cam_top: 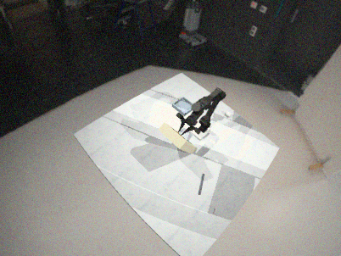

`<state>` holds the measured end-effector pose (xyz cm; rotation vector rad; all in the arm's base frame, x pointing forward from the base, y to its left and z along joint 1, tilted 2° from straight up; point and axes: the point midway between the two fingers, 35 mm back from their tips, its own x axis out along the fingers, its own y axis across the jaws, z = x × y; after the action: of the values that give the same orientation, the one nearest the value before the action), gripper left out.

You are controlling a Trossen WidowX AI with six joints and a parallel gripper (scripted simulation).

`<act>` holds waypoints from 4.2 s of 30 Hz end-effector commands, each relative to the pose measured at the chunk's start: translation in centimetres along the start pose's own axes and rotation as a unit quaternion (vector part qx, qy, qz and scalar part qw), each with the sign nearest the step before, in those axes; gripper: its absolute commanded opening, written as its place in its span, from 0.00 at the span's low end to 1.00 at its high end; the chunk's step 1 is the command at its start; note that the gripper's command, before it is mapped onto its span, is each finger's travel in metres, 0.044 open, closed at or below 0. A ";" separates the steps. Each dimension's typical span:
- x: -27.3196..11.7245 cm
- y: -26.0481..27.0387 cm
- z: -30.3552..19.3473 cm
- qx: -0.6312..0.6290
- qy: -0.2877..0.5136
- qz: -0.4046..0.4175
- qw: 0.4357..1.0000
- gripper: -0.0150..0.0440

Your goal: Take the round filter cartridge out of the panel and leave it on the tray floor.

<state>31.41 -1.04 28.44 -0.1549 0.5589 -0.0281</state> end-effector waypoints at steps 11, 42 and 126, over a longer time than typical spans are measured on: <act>0.3 0.0 0.0 -0.002 -0.001 0.001 1.000 0.44; 1.2 0.1 0.1 -0.002 -0.001 0.001 1.000 0.44; 2.3 0.1 0.1 -0.638 -0.002 0.000 0.770 0.25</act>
<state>32.75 -1.03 27.49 -1.4057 0.4998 0.3486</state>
